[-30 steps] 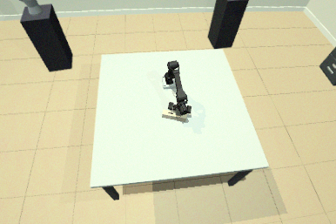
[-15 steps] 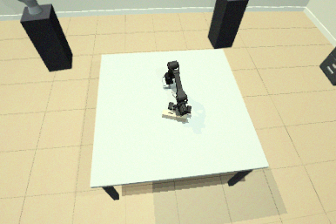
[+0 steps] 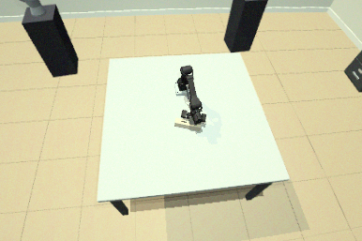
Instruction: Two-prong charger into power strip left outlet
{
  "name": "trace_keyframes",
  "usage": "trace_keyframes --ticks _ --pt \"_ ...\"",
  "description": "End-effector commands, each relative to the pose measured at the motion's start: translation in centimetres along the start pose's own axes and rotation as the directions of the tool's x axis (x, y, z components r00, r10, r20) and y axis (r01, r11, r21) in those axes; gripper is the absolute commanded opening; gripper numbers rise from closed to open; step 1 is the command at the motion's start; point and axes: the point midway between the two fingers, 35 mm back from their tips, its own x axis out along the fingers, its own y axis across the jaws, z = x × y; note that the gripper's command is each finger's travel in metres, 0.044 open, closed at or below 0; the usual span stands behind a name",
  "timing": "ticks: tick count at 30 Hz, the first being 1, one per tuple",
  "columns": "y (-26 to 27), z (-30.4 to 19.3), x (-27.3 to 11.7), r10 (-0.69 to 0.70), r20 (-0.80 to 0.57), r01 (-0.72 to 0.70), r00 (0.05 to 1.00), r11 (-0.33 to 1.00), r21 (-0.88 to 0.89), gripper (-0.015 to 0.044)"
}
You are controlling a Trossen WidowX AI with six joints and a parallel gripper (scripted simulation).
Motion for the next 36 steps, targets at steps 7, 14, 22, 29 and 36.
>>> trace_keyframes --ticks 7,14,22,29,36 --pt "0.00 0.00 0.00 0.000 0.000 0.000 1.000 1.000 0.000 0.0000" --pt "0.00 0.00 0.00 0.000 0.000 0.000 1.000 1.000 0.000 0.0105" --pt "0.00 0.00 0.00 0.000 0.000 0.000 1.000 1.000 0.000 0.0315" --pt "0.00 -0.05 0.00 0.000 0.001 0.000 1.000 1.000 0.000 0.0440" --pt "0.00 -0.26 0.03 0.001 0.005 -0.001 1.000 1.000 0.001 0.0440"
